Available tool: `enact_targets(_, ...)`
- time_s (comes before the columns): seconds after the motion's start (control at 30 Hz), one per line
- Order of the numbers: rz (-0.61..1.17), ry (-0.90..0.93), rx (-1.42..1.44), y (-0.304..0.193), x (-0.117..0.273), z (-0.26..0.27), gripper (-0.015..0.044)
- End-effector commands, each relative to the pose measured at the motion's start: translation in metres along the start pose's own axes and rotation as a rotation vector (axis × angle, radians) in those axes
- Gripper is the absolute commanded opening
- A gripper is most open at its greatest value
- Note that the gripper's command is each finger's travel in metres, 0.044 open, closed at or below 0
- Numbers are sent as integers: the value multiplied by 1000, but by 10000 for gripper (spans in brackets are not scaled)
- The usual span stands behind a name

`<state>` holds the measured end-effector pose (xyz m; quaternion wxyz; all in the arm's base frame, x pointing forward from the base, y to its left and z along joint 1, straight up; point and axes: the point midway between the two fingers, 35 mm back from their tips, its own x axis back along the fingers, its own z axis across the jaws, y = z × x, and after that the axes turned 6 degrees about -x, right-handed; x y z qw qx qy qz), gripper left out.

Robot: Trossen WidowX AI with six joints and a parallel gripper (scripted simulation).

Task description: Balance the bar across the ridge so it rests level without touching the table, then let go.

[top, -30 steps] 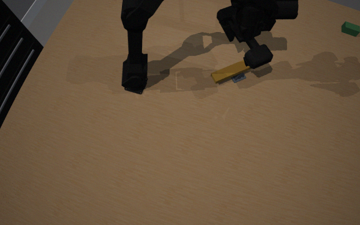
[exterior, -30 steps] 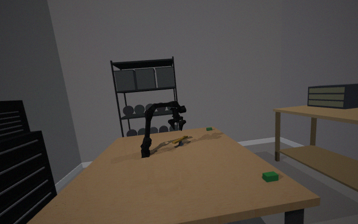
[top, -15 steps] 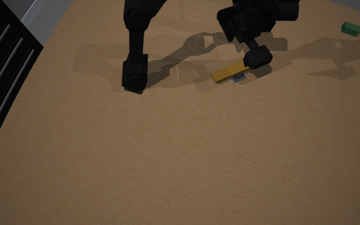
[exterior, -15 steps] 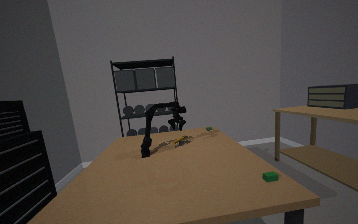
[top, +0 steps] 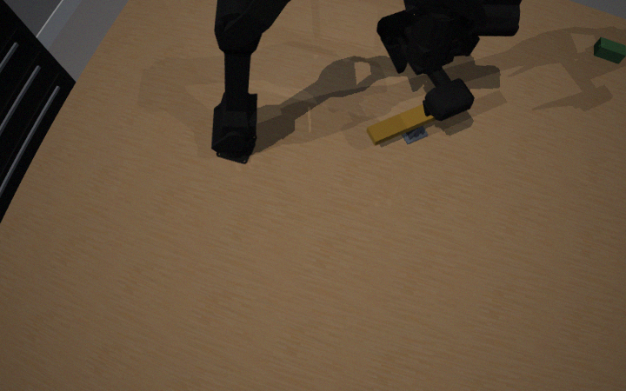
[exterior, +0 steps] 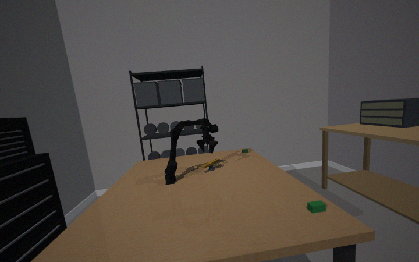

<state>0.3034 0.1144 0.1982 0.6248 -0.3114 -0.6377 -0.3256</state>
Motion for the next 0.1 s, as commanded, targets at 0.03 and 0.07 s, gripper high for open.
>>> enact_targets(0.03, 1, 1, 0, 0, 0, 0, 440)
enact_targets(0.07, 1, 1, 0, 0, 0, 0, 440)
